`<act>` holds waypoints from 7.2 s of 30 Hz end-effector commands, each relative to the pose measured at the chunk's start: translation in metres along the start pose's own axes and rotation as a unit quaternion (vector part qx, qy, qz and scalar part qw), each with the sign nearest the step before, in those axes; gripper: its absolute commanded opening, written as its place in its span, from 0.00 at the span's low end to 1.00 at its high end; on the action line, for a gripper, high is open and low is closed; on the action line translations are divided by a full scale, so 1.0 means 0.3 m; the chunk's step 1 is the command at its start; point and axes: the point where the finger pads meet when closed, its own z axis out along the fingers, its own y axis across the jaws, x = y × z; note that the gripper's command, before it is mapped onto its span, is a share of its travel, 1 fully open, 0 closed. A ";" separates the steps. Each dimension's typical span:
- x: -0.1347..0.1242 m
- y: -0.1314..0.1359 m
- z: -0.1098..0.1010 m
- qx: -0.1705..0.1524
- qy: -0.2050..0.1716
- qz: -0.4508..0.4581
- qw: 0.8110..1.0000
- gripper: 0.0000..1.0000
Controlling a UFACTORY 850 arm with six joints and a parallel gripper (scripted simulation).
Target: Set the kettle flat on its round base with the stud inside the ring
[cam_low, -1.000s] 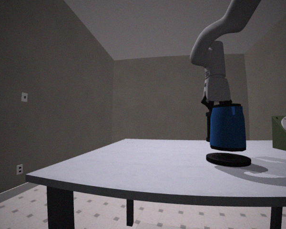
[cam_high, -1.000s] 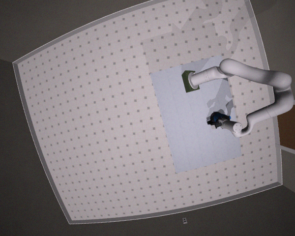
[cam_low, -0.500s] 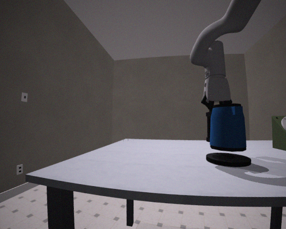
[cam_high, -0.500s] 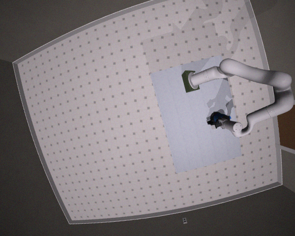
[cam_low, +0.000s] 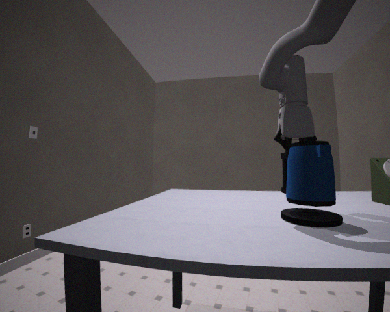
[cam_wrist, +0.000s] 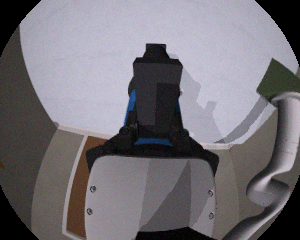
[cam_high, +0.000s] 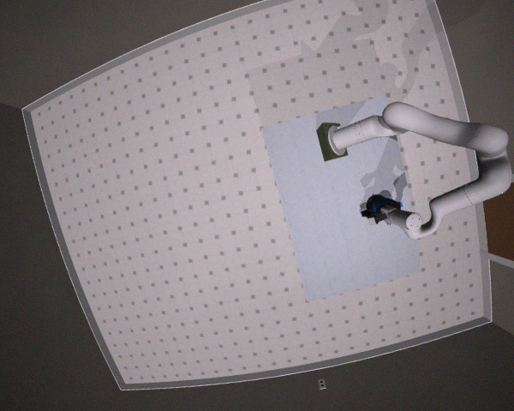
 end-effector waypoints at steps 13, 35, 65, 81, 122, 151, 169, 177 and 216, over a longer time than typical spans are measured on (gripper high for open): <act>0.000 -0.002 -0.002 0.001 0.000 0.000 1.000 0.00; 0.000 -0.002 0.011 0.001 0.000 0.000 1.000 0.00; 0.000 -0.002 0.068 0.001 0.000 0.000 1.000 0.00; 0.000 -0.002 0.068 0.001 0.000 0.000 1.000 0.00; 0.000 -0.002 0.088 0.001 0.000 0.000 1.000 0.00; 0.000 -0.002 0.098 0.001 0.000 0.000 1.000 0.00; 0.000 -0.002 0.098 0.001 0.000 0.000 1.000 0.81; 0.000 -0.002 0.098 0.001 0.000 0.000 1.000 0.81; 0.000 -0.002 0.098 0.001 0.000 0.000 1.000 0.81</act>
